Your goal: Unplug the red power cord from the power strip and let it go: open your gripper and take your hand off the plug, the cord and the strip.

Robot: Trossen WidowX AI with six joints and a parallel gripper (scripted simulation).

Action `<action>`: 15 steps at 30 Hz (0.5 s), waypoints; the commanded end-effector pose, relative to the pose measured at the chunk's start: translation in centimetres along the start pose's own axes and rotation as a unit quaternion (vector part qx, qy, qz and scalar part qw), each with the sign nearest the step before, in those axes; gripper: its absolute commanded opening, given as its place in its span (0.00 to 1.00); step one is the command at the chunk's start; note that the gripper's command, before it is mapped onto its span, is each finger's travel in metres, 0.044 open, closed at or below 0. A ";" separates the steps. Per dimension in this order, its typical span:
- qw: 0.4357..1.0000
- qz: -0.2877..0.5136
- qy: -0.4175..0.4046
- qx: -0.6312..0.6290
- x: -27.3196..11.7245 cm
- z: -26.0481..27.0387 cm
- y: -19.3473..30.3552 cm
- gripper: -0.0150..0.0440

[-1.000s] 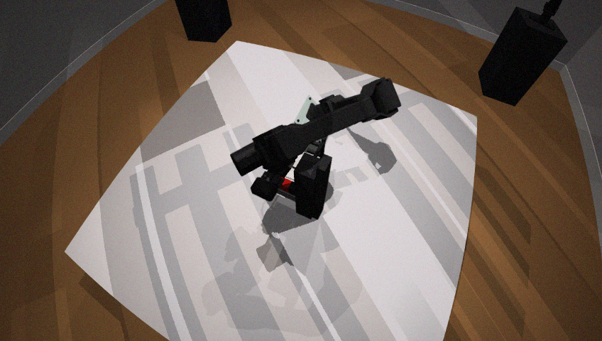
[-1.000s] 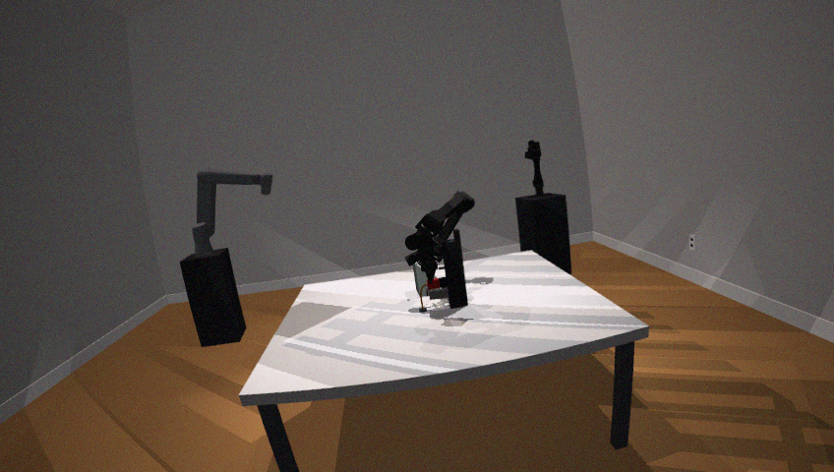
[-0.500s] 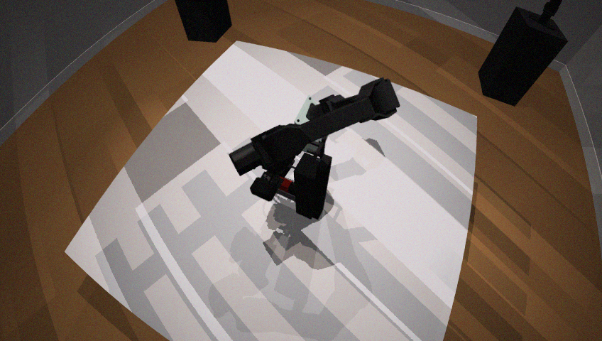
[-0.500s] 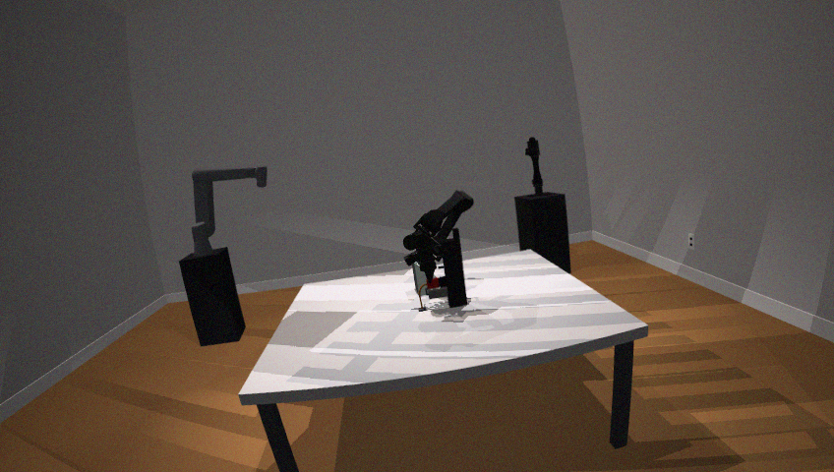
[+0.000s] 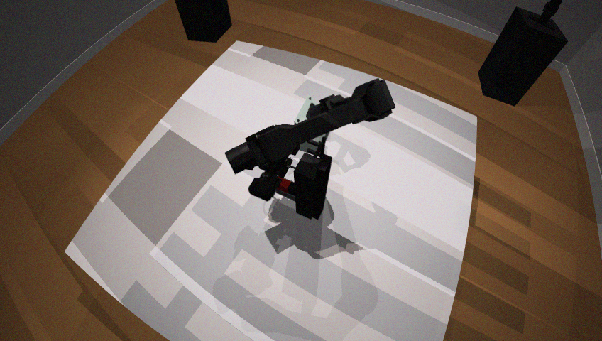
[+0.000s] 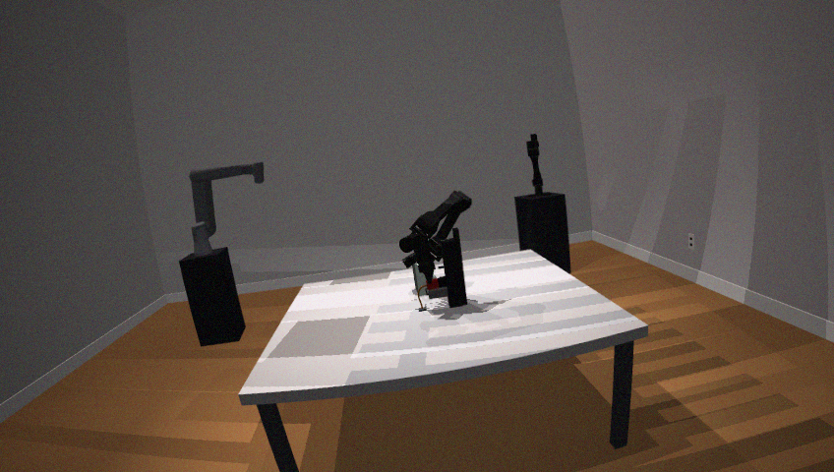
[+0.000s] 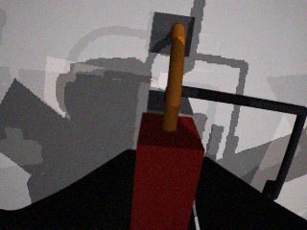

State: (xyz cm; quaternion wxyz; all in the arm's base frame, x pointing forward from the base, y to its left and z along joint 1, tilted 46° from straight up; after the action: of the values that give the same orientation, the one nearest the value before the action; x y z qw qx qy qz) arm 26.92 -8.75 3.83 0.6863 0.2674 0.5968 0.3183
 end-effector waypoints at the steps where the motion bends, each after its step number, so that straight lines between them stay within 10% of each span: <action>1: 0.999 -0.041 0.006 0.005 -1.2 -0.7 -2.8 0.25; 8: 0.999 -0.041 0.006 0.006 -1.4 -1.0 -3.9 0.25; 15: 0.999 -0.038 0.005 0.007 -0.9 -1.0 -3.2 0.57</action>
State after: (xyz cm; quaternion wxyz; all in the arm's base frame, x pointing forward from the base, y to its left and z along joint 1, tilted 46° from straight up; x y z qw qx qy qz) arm 26.29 -11.58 1.80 0.6918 0.2447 0.6136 0.2915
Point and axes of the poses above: the point midway between the two fingers, 35 mm back from their tips, its own x axis out along the fingers, its own z axis across the jaws, y = z × x, the point moved 4 cm from there along -x, back along the fingers, and after that the axes turned 14 degrees about -x, right-handed, at the moved point
